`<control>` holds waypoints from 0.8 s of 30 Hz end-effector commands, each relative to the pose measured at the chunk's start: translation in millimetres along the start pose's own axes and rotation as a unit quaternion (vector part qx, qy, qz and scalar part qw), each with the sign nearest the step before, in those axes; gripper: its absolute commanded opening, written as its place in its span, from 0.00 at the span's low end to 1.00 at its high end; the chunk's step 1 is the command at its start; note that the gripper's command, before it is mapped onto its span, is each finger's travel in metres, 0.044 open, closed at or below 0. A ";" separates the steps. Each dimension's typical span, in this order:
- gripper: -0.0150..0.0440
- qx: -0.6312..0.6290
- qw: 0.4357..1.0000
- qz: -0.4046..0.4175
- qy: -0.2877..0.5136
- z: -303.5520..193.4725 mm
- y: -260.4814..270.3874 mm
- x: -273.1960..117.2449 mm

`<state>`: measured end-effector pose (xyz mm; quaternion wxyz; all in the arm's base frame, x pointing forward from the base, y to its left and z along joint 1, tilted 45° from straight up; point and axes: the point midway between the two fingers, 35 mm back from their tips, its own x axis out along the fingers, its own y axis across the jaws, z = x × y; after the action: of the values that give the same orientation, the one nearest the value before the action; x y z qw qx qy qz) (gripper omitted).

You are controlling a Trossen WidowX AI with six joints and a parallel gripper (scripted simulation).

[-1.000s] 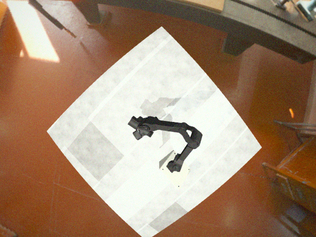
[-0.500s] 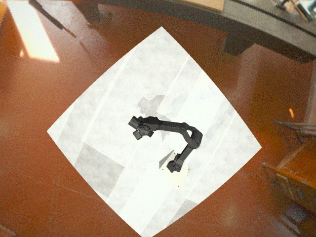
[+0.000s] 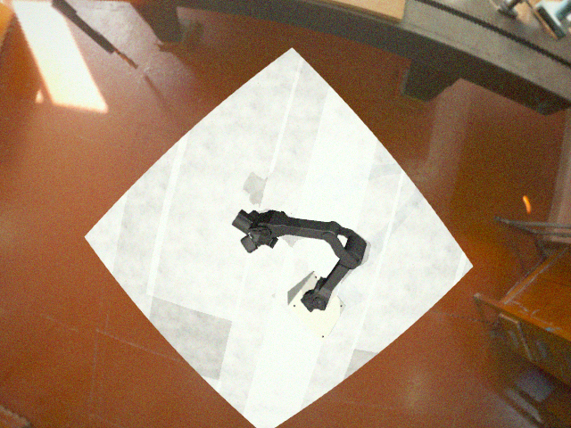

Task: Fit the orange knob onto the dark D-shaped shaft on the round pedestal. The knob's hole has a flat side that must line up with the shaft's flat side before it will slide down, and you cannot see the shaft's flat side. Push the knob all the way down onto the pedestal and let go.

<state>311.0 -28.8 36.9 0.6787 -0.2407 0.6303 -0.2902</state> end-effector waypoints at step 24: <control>0.25 0.105 0.994 0.000 -0.002 1.0 0.0 1.0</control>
<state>312.2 -28.4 35.5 0.7005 -0.1706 0.5969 -0.3520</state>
